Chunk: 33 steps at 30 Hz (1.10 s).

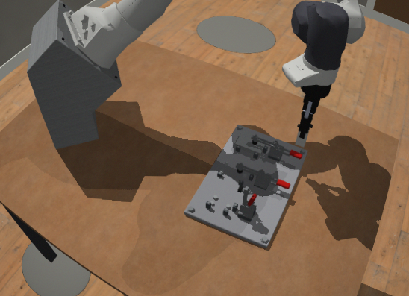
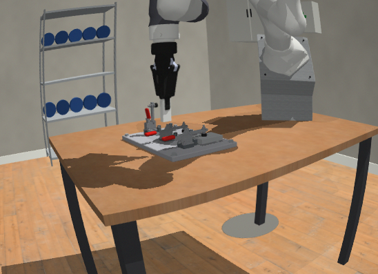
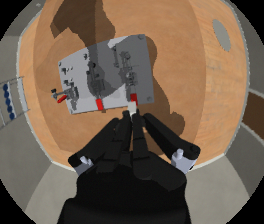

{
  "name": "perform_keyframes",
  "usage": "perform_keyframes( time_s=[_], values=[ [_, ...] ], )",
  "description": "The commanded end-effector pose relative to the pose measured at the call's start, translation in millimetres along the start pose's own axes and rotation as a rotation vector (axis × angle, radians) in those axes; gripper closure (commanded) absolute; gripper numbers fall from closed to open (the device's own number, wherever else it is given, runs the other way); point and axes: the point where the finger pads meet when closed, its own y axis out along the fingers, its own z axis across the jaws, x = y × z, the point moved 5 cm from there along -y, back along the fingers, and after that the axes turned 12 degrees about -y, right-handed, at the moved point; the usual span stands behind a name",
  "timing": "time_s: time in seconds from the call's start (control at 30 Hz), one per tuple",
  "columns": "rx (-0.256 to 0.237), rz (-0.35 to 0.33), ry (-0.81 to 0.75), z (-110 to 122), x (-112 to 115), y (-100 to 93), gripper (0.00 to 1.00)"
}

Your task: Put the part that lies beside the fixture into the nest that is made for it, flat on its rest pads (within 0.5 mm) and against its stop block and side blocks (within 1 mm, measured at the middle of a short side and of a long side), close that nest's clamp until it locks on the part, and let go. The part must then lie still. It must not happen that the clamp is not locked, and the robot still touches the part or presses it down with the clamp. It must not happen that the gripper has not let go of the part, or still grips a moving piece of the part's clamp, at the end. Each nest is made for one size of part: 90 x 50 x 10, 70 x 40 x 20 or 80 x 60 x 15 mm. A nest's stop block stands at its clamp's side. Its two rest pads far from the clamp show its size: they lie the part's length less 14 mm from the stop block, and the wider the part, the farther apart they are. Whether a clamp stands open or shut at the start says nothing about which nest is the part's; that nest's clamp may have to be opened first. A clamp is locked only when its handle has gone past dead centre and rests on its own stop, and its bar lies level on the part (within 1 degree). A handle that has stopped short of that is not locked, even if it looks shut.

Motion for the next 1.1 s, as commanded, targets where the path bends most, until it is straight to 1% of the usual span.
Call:
perform_keyframes(
  time_s=[0.0, 0.17, 0.3, 1.07],
  values=[
    [0.008, 0.010, 0.020, 2, -2, -10.1, 1.00],
    [0.008, 0.010, 0.020, 2, -2, -21.4, 1.00],
    [0.008, 0.010, 0.020, 2, -2, -25.6, 1.00],
    [0.008, 0.010, 0.020, 2, -2, -26.3, 1.00]
  ],
)
